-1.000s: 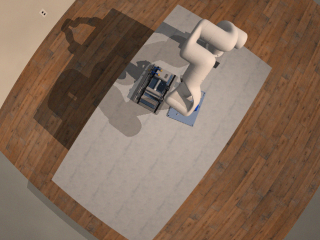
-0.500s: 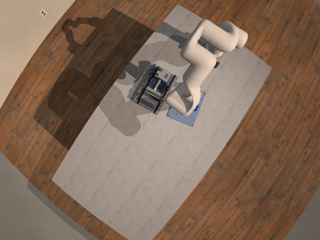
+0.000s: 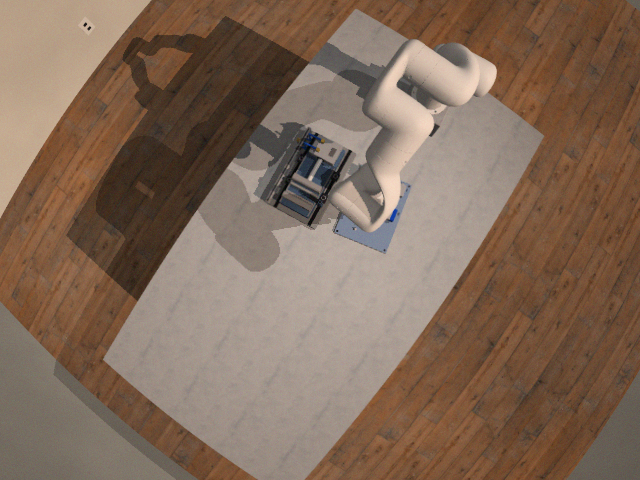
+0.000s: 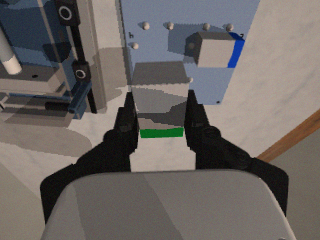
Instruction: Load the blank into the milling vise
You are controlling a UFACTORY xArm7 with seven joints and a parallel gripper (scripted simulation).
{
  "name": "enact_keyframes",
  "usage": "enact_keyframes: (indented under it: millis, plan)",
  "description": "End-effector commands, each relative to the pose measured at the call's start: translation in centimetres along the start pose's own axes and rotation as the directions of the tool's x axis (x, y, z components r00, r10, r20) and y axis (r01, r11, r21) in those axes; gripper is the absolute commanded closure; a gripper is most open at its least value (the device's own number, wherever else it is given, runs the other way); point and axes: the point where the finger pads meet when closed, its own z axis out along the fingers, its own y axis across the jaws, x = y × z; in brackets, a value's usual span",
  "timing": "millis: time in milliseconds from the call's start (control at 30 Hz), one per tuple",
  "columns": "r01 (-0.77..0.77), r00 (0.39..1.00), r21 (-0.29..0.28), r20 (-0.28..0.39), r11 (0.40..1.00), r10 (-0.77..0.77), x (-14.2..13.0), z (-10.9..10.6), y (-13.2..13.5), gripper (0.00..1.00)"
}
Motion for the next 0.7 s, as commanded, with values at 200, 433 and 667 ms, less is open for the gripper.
enact_keyframes:
  millis: [200, 433, 667]
  plan:
    - [-0.18, 0.984, 0.001, 0.003, 0.984, 0.18, -0.11, -0.13, -0.06, 1.0]
    - [-0.225, 0.974, 0.001, 0.003, 0.974, 0.225, -0.11, -0.12, -0.06, 1.0]
    - [-0.328, 0.945, 0.0, 0.004, 0.945, 0.328, -0.11, -0.12, -0.05, 1.0]
